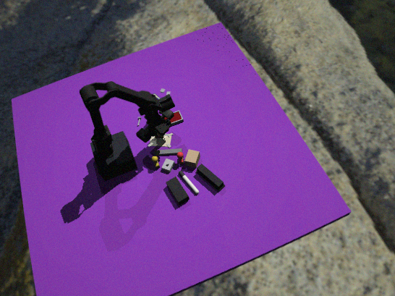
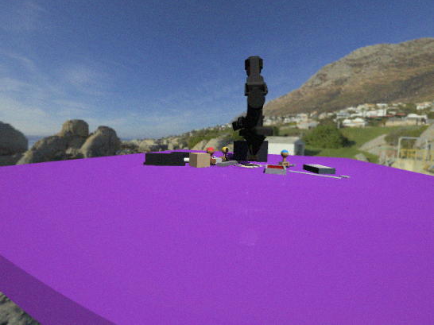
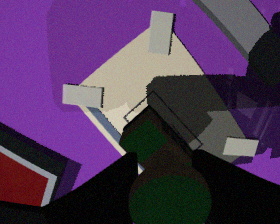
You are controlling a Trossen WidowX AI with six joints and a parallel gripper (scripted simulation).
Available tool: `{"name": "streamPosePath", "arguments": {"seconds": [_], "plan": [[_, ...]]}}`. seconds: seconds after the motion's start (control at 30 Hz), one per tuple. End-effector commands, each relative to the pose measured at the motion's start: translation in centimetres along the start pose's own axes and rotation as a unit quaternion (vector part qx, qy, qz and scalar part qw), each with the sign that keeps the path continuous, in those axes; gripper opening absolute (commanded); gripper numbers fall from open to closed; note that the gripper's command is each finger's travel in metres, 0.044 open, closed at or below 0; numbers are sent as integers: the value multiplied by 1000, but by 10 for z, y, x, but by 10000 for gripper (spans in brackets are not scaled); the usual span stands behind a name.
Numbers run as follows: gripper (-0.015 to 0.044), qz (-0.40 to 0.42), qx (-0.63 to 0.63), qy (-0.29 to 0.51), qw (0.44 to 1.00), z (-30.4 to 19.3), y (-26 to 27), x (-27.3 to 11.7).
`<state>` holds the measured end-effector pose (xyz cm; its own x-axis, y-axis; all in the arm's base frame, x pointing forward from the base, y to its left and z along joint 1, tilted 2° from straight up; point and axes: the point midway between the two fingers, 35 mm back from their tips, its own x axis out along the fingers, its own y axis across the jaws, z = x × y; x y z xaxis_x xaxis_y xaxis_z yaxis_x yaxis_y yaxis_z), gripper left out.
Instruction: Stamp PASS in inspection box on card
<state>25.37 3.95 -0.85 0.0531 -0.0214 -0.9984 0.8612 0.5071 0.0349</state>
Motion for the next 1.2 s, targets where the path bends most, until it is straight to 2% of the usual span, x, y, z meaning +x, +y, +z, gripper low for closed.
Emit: {"name": "streamPosePath", "arguments": {"seconds": [0.0, 1.17], "plan": [[0, -1, 1, 0, 1000, 0, -1, 3], [0, -1, 1, 0, 1000, -1, -2, 17]]}}
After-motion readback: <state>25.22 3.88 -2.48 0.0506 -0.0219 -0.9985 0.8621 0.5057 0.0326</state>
